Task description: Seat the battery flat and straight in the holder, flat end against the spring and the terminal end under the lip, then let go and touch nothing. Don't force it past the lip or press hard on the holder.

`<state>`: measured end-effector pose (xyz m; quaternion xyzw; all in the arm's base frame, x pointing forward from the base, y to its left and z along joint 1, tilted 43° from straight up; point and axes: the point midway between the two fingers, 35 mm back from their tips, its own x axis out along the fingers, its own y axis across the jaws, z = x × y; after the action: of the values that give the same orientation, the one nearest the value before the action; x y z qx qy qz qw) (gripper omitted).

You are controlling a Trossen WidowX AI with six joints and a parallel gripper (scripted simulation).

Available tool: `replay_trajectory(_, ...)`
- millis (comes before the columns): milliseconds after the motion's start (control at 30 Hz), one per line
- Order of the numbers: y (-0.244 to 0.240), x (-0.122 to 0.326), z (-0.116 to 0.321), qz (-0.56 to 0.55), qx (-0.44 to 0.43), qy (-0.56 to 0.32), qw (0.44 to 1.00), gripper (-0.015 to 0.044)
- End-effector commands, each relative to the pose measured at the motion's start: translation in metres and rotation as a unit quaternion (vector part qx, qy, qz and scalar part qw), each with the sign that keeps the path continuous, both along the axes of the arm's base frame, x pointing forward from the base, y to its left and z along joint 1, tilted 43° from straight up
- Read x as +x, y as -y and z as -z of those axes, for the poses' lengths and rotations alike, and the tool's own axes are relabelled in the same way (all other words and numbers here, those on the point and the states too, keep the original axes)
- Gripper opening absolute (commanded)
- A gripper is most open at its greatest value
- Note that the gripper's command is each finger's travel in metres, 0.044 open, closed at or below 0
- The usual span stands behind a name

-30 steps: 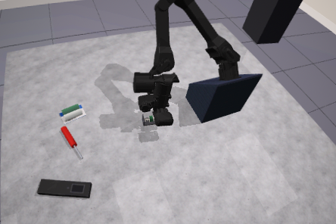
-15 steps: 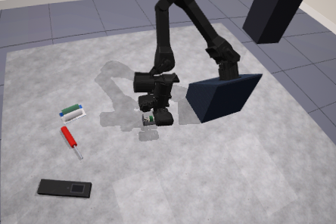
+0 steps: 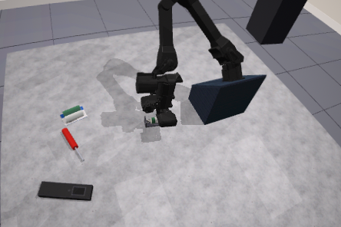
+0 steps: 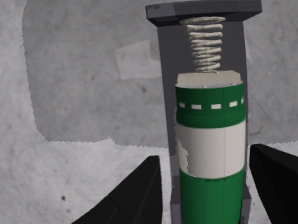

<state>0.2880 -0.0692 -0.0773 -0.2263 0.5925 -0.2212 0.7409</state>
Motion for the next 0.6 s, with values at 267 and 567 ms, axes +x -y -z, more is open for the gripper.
replay_trajectory(267, -0.027, 0.000, -0.025, 0.001, 0.003, 0.003, 1.000, 0.0314)
replay_trajectory(567, -0.060, -0.008, -0.060, 0.002, 0.002, 0.005, 1.000, 0.0440)
